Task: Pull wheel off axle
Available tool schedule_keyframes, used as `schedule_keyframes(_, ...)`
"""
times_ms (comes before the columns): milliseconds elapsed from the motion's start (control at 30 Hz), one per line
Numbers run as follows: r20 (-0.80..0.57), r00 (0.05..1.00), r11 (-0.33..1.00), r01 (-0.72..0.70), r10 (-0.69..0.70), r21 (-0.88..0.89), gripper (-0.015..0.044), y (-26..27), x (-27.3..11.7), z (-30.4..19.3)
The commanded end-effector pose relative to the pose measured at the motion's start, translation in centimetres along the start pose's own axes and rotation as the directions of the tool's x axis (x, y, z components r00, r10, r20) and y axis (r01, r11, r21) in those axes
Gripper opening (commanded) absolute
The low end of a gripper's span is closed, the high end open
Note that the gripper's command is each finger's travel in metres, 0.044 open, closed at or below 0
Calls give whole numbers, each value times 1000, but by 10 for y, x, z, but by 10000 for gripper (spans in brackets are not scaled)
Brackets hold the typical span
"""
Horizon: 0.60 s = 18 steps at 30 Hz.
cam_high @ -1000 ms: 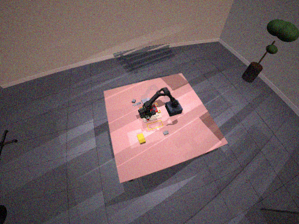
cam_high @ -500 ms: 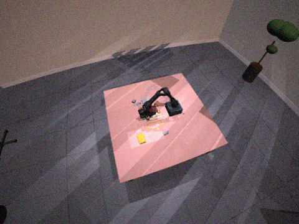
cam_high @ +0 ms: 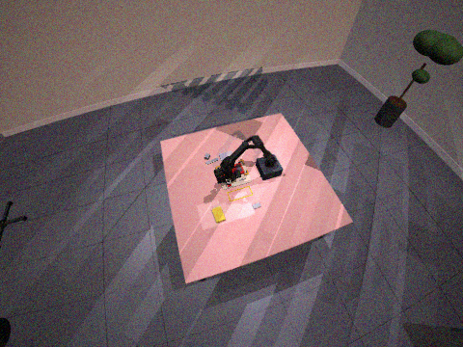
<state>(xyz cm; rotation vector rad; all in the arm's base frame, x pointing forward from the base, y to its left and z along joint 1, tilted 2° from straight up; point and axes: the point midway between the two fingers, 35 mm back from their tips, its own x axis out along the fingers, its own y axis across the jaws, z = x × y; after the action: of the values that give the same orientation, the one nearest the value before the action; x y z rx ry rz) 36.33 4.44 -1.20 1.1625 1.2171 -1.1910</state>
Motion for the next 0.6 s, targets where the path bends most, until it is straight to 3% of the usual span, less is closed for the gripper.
schedule_keyframes(0, -3, 1000, 1000, -10, 10, 0, 0, 0, -13, 0)
schedule_keyframes(567, -3, 1000, 1000, -10, 10, 0, 0, 0, -18, 0)
